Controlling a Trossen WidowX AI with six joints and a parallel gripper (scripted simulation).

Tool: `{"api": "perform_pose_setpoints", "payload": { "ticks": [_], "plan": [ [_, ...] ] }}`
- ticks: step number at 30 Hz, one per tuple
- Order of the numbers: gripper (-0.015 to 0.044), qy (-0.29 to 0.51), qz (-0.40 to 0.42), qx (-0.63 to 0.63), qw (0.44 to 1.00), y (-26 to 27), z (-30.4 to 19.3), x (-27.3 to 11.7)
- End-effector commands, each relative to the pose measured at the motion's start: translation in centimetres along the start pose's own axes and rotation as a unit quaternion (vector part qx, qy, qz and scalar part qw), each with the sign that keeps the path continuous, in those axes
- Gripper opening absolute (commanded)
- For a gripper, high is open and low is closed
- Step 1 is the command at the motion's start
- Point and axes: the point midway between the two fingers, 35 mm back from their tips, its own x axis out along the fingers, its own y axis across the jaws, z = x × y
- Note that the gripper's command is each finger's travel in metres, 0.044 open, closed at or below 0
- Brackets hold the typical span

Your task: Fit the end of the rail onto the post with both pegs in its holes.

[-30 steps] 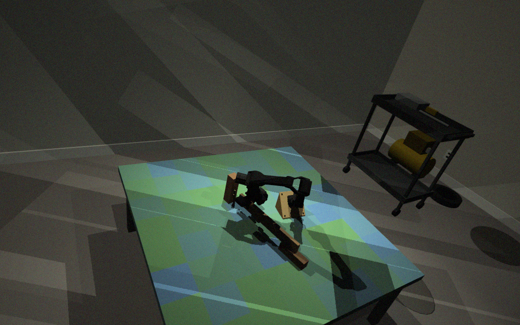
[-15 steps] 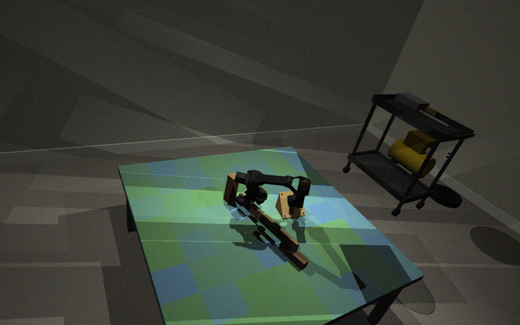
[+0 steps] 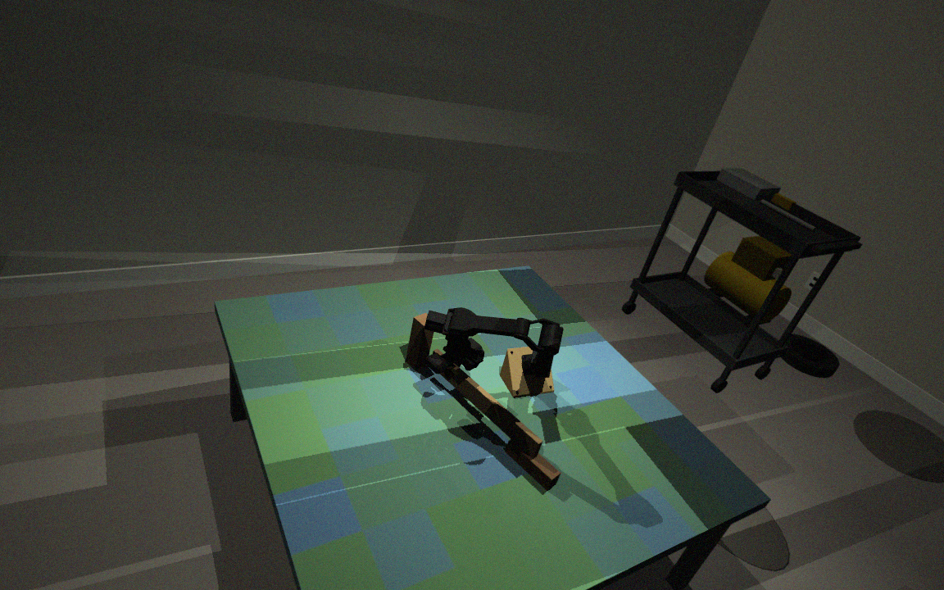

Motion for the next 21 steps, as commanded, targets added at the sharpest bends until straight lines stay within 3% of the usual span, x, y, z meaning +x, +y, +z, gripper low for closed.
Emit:
{"api": "perform_pose_setpoints", "payload": {
  "ticks": [1, 21],
  "plan": [
    [0.0000, 0.004, -0.003, -0.002, 1.000, -0.21, -0.32, -0.17],
    [0.0000, 0.004, -0.003, -0.002, 1.000, -0.22, -0.91, -0.22]
  ]
}}
